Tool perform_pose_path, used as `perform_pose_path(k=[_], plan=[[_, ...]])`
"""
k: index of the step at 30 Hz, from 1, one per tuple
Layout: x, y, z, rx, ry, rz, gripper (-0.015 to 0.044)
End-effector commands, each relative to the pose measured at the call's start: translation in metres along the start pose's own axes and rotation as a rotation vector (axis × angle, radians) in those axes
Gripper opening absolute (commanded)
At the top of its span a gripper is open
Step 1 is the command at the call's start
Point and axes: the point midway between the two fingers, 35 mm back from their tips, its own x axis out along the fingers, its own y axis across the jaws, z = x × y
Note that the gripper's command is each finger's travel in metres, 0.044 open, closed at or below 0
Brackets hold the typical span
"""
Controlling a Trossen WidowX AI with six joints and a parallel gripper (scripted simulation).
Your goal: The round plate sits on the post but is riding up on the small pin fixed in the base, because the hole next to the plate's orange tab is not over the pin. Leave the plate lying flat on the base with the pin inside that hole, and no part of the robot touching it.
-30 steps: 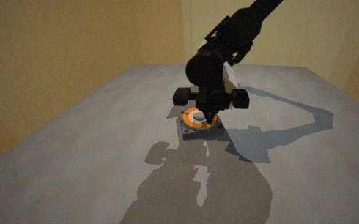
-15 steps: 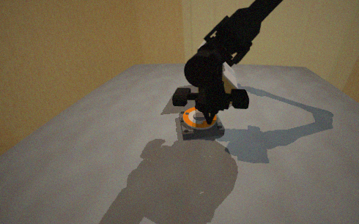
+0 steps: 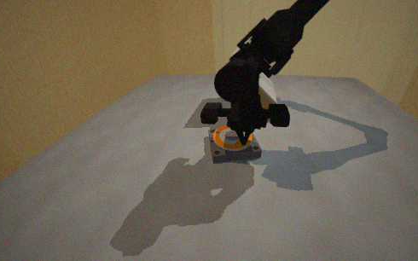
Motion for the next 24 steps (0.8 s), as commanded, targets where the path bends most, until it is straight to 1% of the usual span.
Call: perform_pose_path(k=[1,24], plan=[[0.0006,-0.0073,0.0008,0.0,-0.003,-0.021,0.0],[-0.0002,-0.0139,0.0041,0.0,-0.003,-0.022,0.0]])
